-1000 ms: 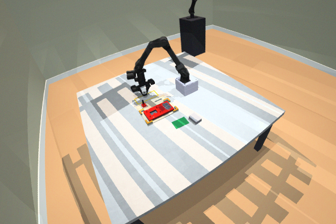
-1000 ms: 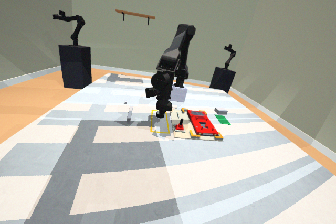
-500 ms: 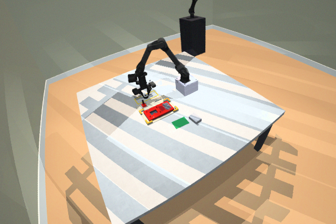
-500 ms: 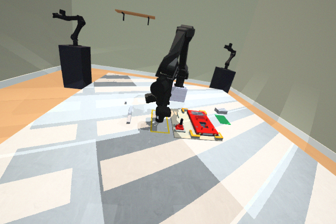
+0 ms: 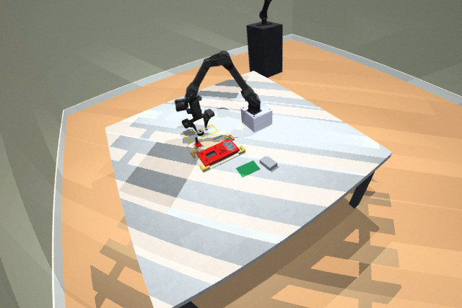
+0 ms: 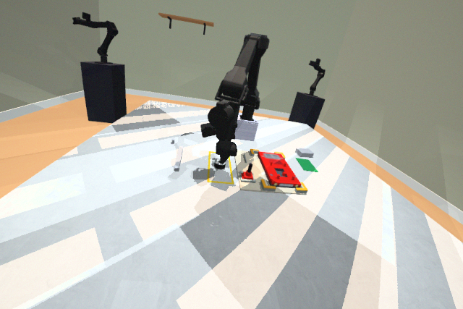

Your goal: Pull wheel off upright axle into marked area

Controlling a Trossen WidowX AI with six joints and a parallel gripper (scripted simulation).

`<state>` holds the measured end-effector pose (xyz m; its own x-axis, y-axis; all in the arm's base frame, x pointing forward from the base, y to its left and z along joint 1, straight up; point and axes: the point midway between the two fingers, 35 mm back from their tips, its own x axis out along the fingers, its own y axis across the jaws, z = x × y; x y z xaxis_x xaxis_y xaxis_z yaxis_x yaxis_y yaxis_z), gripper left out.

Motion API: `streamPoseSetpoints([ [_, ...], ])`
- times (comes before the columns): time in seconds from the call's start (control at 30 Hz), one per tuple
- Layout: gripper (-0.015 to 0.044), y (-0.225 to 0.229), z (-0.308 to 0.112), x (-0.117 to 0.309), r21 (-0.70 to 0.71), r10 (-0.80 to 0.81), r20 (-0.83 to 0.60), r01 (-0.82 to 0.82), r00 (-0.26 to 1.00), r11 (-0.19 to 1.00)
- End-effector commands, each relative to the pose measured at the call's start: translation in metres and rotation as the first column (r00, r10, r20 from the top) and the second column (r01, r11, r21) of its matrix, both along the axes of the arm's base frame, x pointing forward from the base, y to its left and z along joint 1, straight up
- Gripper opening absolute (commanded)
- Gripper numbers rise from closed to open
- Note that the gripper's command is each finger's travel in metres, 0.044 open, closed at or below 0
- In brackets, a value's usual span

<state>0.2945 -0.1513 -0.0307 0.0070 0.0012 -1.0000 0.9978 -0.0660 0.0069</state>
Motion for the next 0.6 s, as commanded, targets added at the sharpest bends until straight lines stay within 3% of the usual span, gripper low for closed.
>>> streamPoseSetpoints([
  [0.0,0.03,-0.002,0.038,0.004,-0.014,0.006,0.021,-0.005,1.0,1.0],
  [0.13,0.03,-0.002,0.04,0.004,-0.014,0.006,0.021,-0.005,1.0,1.0],
  [0.33,0.044,0.015,0.06,-0.029,-0.013,0.003,0.022,-0.003,1.0,1.0],
  [0.57,0.044,0.039,0.083,-0.076,-0.01,0.006,0.014,-0.006,1.0,1.0],
])
